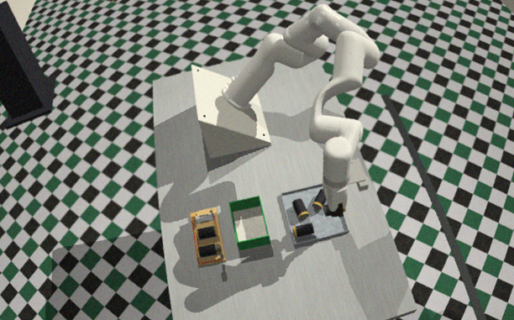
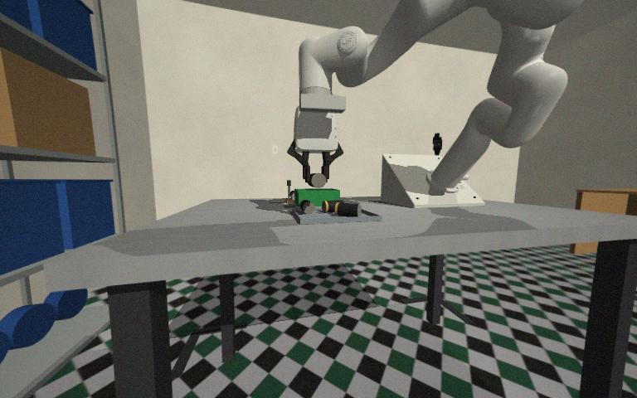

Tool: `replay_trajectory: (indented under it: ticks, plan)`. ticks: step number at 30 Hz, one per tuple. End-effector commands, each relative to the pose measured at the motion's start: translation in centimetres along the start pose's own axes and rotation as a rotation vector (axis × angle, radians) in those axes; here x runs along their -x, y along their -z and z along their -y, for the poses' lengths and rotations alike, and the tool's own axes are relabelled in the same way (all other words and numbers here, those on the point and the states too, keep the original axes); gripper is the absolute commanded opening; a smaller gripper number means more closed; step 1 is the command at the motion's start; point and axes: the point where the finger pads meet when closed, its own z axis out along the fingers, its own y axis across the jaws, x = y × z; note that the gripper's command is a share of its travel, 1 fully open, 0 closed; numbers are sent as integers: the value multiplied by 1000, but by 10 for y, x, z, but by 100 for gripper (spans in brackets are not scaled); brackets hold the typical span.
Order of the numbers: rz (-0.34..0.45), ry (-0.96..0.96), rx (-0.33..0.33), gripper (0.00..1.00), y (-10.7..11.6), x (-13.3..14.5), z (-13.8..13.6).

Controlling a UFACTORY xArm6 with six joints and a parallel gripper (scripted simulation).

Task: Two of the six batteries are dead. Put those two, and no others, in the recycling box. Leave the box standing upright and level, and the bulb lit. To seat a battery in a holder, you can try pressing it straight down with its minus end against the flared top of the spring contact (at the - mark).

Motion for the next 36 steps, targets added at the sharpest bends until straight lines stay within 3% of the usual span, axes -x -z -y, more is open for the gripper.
replay_trajectory:
  ticks: [1,31,36]
  plan:
    - [-1,2,9,28,-30,-1,-4]
    - [-1,2,9,28,-30,-1,-6]
    - [-1,2,9,28,-40,-1,-6]
